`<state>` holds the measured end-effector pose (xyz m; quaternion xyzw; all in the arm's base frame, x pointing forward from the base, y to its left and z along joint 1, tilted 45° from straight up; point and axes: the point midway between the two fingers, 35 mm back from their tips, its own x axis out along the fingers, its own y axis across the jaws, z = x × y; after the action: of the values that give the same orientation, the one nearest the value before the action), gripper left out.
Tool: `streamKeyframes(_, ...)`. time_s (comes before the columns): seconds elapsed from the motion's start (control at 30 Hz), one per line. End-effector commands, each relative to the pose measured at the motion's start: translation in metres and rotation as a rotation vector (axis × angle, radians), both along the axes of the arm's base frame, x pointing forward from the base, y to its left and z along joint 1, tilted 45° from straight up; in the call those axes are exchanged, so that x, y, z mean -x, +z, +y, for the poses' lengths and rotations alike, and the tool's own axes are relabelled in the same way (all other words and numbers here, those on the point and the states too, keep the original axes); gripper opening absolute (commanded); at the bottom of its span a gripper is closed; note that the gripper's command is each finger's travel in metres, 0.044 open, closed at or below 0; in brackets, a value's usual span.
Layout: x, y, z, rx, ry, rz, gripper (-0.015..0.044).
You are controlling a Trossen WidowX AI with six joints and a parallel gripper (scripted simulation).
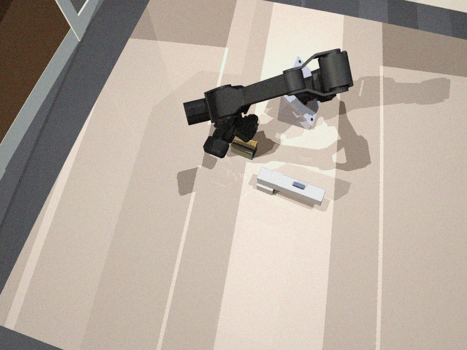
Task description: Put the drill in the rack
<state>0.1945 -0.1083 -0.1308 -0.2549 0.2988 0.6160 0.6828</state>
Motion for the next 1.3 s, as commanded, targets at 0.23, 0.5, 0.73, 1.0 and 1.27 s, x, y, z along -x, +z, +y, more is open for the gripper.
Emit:
streamKeyframes(0.23,-0.001,-0.01,0.01,-0.006,-0.005,0.0,0.0)
streamKeyframes(0.5,-0.002,-0.016,0.016,-0.006,-0.005,0.0,0.0)
streamKeyframes(0.73,-0.002,-0.014,0.013,-0.001,-0.001,-0.001,0.0131)
streamKeyframes(1.0,-0.002,-0.014,0.013,-0.001,-0.001,-0.001,0.0341)
streamKeyframes(1.27,0.0,0.0,0.0,-0.005,-0.005,0.0,0.044)
